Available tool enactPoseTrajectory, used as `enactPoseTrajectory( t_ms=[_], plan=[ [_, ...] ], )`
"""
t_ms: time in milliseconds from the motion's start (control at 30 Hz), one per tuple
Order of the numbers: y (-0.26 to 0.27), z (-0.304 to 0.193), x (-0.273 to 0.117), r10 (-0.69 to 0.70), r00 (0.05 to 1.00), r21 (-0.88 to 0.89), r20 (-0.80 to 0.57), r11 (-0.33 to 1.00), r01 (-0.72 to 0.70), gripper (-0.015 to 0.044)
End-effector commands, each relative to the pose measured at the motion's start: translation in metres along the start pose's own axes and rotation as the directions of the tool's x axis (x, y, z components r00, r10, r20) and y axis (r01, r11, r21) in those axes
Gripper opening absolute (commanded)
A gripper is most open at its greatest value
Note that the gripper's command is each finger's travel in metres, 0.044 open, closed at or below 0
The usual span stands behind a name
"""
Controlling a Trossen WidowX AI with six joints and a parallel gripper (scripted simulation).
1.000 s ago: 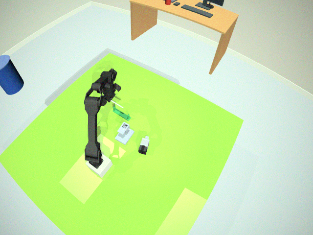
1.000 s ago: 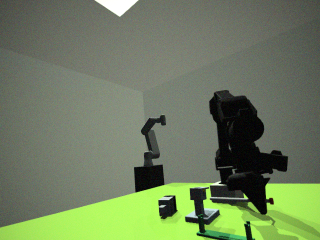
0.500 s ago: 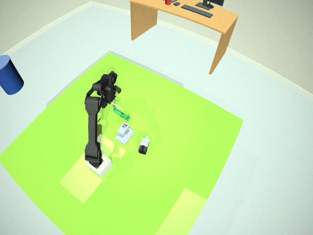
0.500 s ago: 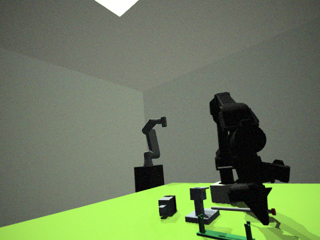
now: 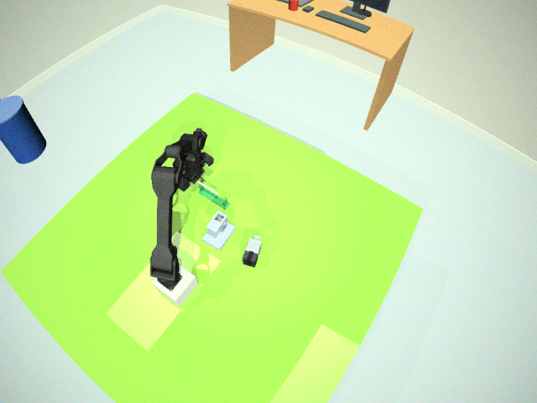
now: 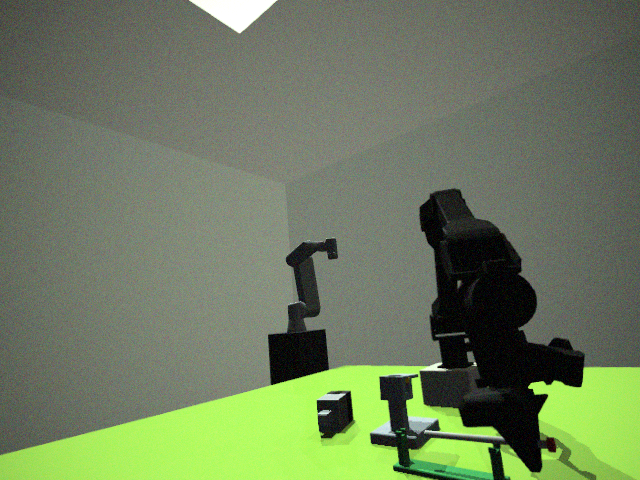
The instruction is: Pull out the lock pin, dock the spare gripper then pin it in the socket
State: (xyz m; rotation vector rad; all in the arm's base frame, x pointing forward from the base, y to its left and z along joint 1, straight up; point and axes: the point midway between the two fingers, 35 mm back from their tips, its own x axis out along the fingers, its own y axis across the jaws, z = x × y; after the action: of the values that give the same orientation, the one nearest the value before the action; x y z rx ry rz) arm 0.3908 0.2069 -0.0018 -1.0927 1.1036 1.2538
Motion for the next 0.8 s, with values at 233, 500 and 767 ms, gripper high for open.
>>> enactPoseTrajectory(
  t_ms=[233,500,767],
  plan=[
    [0.001,-0.001,0.004,0.001,1.0,0.004,-0.001,1.0,-0.001,0.0],
    [0.001,-0.001,0.003,0.002,1.0,0.0,-0.001,1.0,-0.002,0.02],
    [0.002,0.001,-0.01,0.004,1.0,0.001,-0.002,1.0,-0.004,0.02]
  ],
)
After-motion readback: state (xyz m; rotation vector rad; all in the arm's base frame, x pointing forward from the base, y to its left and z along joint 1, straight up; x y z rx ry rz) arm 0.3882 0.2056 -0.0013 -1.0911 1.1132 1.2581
